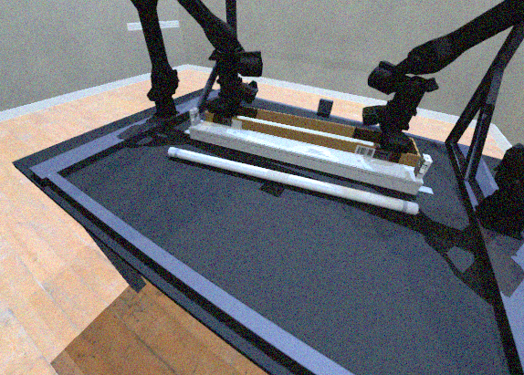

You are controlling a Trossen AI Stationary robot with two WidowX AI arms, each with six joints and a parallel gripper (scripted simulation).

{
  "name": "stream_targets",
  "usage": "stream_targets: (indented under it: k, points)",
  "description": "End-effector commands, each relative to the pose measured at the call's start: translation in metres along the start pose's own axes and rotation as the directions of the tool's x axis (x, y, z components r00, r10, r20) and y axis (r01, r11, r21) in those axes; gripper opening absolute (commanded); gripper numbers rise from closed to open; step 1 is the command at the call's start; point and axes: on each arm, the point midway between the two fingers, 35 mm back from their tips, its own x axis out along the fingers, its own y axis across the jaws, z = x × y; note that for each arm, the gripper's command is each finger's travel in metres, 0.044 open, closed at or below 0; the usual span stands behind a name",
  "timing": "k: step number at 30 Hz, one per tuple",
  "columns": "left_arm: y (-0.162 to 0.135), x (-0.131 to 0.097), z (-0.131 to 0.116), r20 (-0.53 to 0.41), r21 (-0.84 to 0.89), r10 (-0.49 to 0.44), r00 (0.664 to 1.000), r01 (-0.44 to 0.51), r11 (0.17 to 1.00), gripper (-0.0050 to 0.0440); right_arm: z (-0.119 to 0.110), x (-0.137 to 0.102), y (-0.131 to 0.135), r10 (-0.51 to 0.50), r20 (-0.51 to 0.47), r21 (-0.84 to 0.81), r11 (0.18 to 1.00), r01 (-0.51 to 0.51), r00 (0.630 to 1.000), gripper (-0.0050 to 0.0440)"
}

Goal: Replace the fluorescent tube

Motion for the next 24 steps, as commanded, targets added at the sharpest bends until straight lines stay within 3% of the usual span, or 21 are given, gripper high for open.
stream_targets:
  k: [1,7,13,18,24]
  points:
    - [-0.004,-0.002,0.004,0.016,0.001,-0.014,1.000,0.014,1.000,0.0087,0.004,-0.001,-0.001,-0.005,0.018,0.000,1.000,0.005,1.000,0.0085]
    - [-0.004,-0.002,0.004,0.016,0.001,-0.014,1.000,0.014,1.000,0.0087,0.004,-0.001,-0.001,-0.005,0.018,0.000,1.000,0.005,1.000,0.0085]
    - [-0.004,-0.002,0.004,0.016,0.001,-0.014,1.000,0.014,1.000,0.0230,0.004,-0.001,-0.001,-0.005,0.018,0.000,1.000,0.005,1.000,0.0229]
    - [-0.004,-0.002,0.004,0.013,0.000,-0.011,1.000,0.011,1.000,0.0230,0.002,0.001,-0.002,-0.009,0.007,0.001,1.000,0.009,1.000,0.0230]
    - [-0.006,-0.022,0.007,0.032,0.004,-0.027,0.999,0.027,1.000,0.0230,0.009,-0.019,0.000,-0.004,0.037,-0.003,1.000,0.004,0.999,0.0230]
